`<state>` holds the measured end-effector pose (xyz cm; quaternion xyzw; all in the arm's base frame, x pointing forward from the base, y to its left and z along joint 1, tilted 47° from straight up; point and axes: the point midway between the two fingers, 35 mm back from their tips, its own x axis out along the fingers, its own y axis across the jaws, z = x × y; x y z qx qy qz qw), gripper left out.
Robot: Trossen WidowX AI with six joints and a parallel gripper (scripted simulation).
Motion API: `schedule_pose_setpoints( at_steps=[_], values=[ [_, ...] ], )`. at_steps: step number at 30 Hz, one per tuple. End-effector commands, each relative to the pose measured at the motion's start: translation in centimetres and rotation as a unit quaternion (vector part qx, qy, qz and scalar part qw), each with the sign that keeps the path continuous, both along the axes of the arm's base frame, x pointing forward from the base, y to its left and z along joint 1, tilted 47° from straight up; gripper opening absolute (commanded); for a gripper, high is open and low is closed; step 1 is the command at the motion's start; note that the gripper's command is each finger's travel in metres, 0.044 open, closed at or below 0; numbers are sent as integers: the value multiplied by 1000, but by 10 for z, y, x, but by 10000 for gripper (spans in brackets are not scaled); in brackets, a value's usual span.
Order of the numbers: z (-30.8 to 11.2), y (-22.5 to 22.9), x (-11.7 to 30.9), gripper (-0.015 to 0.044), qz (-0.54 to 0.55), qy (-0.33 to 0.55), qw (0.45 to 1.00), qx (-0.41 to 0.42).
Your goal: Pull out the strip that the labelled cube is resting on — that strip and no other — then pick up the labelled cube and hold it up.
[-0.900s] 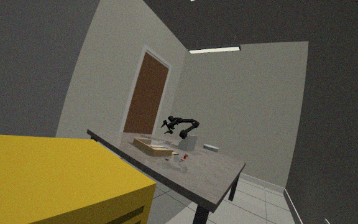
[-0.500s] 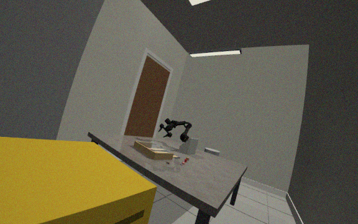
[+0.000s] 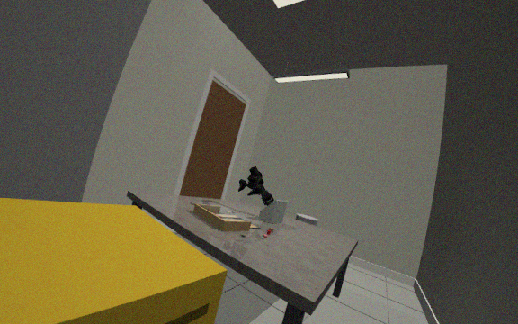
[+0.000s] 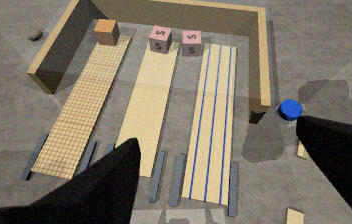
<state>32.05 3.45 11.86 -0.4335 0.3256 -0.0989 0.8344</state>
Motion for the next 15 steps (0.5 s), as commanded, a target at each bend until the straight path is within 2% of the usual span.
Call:
schedule_pose_setpoints(
  at_steps=[1,4,11,15],
  values=[
    [-24,41,-1,400,-11,-41,998,38],
    [-34,60,-5,400,-13,-62,996,56],
    [-34,60,-5,400,-13,-62,996,56],
    [-43,59,11,295,-47,-30,997,62]
  ],
)
